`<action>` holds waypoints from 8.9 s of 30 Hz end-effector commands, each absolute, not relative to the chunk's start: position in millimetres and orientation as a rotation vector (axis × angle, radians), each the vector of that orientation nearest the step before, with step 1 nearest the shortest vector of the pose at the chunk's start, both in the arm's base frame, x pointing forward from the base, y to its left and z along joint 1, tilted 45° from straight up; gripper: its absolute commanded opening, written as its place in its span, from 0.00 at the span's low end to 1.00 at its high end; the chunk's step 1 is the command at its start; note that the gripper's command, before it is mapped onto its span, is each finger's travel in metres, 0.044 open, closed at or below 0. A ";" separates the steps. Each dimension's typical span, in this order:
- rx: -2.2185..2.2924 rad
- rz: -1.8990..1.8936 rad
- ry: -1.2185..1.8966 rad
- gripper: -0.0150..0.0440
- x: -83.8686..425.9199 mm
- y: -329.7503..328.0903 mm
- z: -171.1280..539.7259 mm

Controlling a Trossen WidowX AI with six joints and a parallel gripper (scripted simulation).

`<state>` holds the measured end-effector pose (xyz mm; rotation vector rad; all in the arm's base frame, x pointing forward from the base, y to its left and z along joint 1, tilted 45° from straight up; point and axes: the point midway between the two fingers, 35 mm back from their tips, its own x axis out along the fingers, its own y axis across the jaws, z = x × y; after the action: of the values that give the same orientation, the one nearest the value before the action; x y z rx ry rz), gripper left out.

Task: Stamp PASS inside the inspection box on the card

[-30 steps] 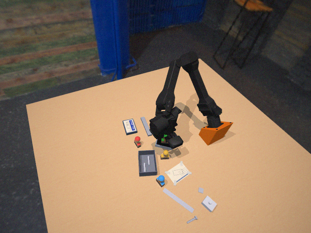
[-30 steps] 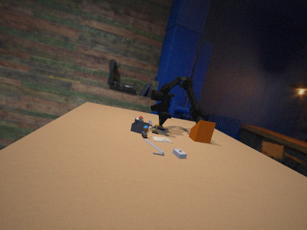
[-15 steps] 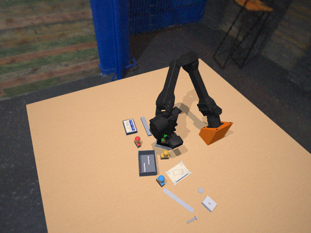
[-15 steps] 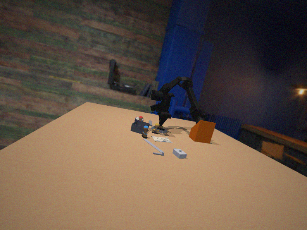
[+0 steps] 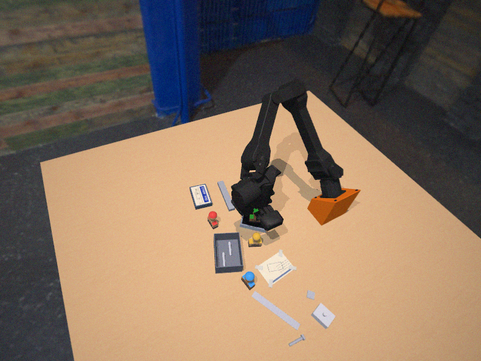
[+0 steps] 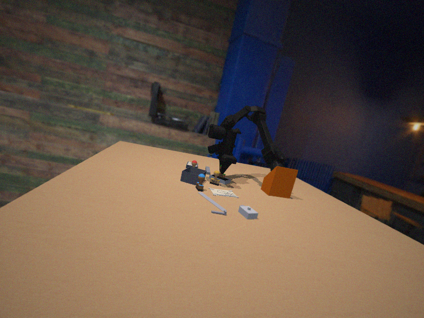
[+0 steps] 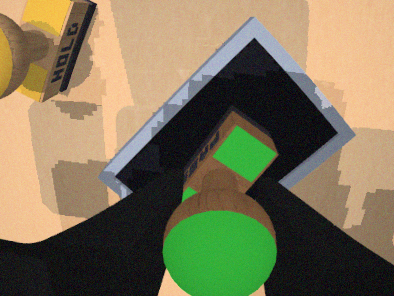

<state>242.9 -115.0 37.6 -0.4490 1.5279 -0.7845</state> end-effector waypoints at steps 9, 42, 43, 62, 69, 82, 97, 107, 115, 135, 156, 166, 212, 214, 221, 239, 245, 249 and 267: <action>-0.453 -0.787 1.527 0.25 243.8 -113.3 41.0; -0.450 -0.784 1.528 0.25 249.7 -85.7 68.4; -0.451 -0.784 1.528 0.25 249.8 -84.6 69.5; -0.499 -0.720 1.560 0.25 274.0 -46.3 50.6; -0.536 -0.675 1.582 0.25 287.0 -22.3 27.2; -0.612 -0.601 1.621 0.25 299.6 23.9 -22.0; -0.633 -0.583 1.630 0.25 300.3 33.6 -39.0; -0.633 -0.582 1.629 0.25 300.1 29.1 -44.0; -0.633 -0.581 1.628 0.25 299.8 25.5 -48.0; -0.633 -0.579 1.626 0.25 298.7 16.4 -57.7; -0.634 -0.579 1.624 0.25 296.9 6.6 -67.6; -0.635 -0.578 1.623 0.25 295.8 1.9 -72.3; -0.637 -0.579 1.620 0.25 291.8 -12.5 -86.0; -0.637 -0.579 1.620 0.25 291.8 -12.6 -86.1; -0.637 -0.579 1.620 0.25 291.7 -13.3 -86.8; -0.637 -0.579 1.620 0.25 291.6 -14.0 -87.5; -0.637 -0.579 1.620 0.25 291.6 -14.0 -87.5; -0.637 -0.579 1.620 0.25 291.5 -14.2 -87.7; -0.637 -0.579 1.620 0.25 291.4 -14.7 -88.2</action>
<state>290.6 -12.5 -87.4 -0.6332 1.6218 -0.5771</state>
